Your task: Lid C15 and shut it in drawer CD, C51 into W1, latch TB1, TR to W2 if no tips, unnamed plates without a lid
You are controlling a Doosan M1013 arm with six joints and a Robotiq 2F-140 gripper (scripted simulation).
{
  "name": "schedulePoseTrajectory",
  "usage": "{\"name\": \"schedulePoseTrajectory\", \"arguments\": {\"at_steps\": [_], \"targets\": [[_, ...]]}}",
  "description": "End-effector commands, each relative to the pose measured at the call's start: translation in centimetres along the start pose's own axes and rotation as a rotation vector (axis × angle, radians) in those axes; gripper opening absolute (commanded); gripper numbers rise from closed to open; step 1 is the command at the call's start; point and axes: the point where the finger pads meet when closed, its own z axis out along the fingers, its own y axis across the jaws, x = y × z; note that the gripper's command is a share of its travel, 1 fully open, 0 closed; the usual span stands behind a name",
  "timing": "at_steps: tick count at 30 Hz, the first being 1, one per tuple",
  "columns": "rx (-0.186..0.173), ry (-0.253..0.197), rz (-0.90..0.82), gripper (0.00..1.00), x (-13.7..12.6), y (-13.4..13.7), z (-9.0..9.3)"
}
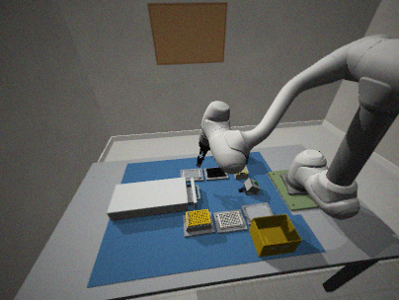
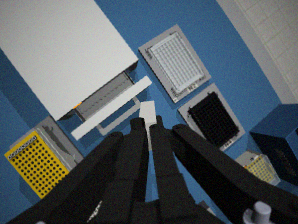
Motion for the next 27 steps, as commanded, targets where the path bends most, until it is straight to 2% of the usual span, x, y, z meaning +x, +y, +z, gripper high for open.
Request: {"name": "schedulePoseTrajectory", "arguments": {"at_steps": [1, 4, 6, 11, 13, 15, 17, 20, 22, 24, 26, 27], "targets": [[0.013, -0.039, -0.056, 0.00, -1.3, 0.7, -0.2], [0.013, -0.039, -0.056, 0.00, -2.3, 1.3, -0.4], [0.029, -0.073, -0.109, 0.00, -3.2, 1.7, -0.6], [0.029, -0.073, -0.109, 0.00, -4.1, 2.2, -0.8], [0.049, -0.105, -0.163, 0.00, -5.0, 2.6, -1.0], [0.049, -0.105, -0.163, 0.00, -5.9, 3.0, -1.2], [0.072, -0.136, -0.217, 0.00, -6.9, 3.3, -1.5], [0.072, -0.136, -0.217, 0.00, -7.9, 3.7, -1.7], [0.099, -0.164, -0.271, 0.00, -8.9, 4.0, -2.0], [0.099, -0.164, -0.272, 0.00, -9.8, 4.3, -2.2], [0.129, -0.190, -0.326, 0.00, -10.7, 4.6, -2.4], [0.129, -0.190, -0.326, 0.00, -10.7, 4.6, -2.4]]}}
